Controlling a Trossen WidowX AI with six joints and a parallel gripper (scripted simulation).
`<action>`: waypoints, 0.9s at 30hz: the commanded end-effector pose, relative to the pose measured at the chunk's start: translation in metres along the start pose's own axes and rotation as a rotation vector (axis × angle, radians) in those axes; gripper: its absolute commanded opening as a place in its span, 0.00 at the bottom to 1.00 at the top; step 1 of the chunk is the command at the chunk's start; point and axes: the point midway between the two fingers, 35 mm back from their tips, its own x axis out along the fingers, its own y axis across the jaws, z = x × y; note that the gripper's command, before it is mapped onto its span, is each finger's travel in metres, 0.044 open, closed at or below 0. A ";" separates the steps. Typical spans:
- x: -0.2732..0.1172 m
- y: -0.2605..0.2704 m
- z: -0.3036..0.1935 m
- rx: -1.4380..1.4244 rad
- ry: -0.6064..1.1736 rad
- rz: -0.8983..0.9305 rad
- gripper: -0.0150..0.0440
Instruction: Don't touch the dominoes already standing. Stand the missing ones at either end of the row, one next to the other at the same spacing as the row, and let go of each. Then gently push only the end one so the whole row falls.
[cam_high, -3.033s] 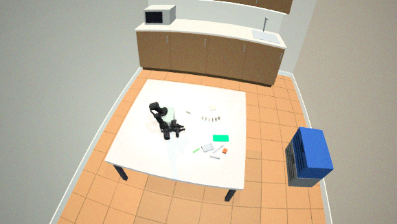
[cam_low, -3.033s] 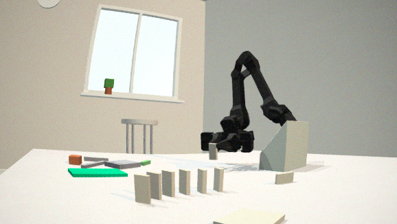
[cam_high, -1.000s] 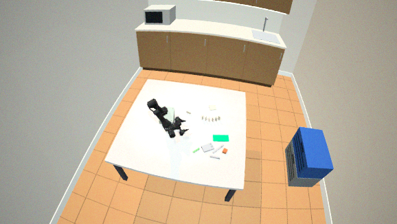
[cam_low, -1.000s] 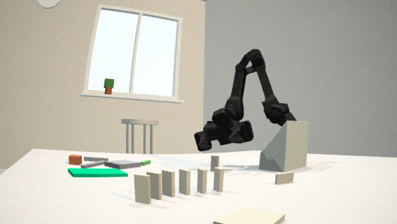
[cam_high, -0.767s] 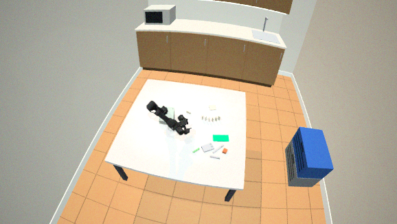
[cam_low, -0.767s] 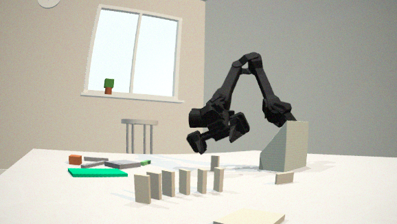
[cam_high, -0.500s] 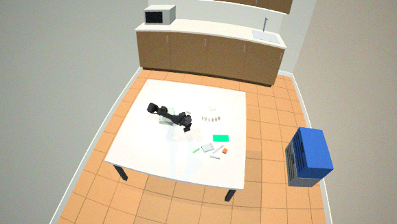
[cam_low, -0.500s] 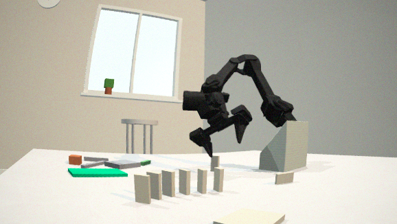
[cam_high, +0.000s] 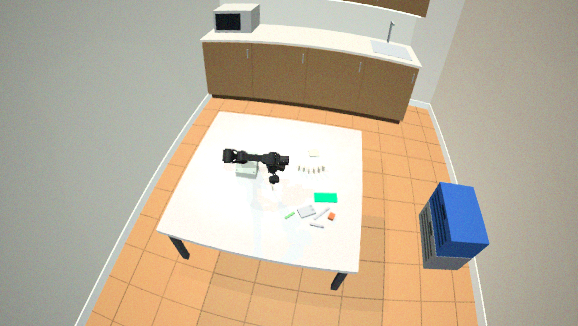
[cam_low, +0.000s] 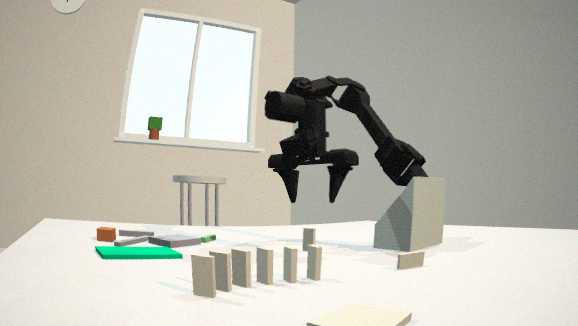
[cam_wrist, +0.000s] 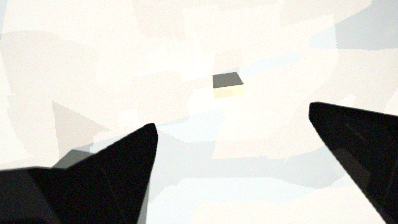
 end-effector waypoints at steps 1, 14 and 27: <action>-0.002 -0.003 0.001 0.000 0.015 -0.028 1.00; 0.063 -0.005 -0.001 0.000 0.016 -0.031 1.00; 0.078 -0.006 -0.001 0.000 0.016 -0.032 1.00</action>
